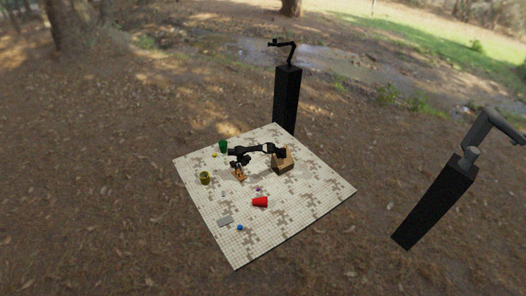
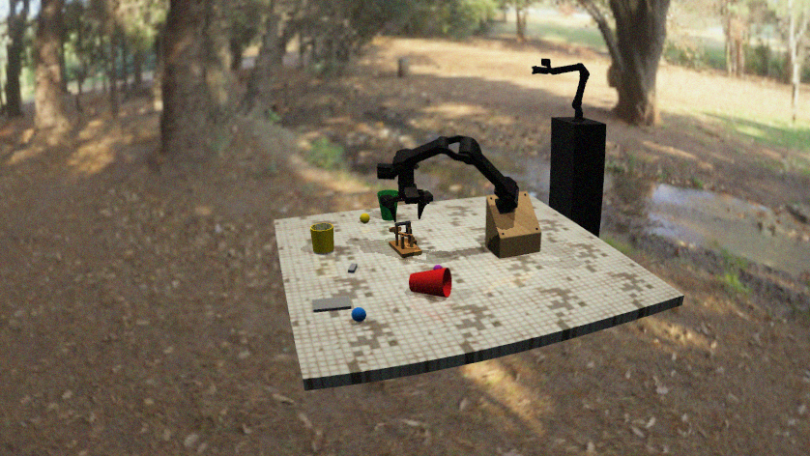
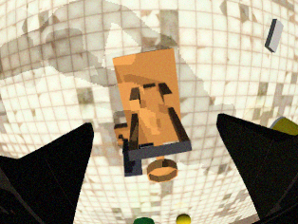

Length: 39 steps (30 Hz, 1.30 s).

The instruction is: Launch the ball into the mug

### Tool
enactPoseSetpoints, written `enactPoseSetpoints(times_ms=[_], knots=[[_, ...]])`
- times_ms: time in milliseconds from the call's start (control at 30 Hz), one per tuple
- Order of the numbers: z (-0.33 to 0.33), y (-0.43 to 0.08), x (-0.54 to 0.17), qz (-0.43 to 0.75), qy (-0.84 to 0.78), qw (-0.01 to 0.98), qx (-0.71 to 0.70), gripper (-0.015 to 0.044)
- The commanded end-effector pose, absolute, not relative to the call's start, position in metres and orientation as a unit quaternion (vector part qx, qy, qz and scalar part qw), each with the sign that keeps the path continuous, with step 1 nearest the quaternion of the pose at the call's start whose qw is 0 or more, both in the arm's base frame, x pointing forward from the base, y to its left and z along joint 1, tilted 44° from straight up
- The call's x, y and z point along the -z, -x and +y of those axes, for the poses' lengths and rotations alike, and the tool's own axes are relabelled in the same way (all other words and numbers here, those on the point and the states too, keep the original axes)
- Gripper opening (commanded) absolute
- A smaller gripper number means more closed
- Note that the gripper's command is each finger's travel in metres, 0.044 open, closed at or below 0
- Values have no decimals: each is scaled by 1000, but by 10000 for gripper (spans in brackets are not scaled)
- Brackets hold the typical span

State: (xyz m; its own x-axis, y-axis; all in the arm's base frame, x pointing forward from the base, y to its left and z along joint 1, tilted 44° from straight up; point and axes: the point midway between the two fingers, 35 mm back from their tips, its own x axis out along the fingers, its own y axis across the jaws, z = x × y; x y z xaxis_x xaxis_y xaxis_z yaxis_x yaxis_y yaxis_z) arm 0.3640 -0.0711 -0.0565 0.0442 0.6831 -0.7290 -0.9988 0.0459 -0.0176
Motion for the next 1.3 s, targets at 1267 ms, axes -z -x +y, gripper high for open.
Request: enactPoseSetpoints(times_ms=[1267], knots=[[-13, -368, 116, 245, 315, 651, -645, 440]])
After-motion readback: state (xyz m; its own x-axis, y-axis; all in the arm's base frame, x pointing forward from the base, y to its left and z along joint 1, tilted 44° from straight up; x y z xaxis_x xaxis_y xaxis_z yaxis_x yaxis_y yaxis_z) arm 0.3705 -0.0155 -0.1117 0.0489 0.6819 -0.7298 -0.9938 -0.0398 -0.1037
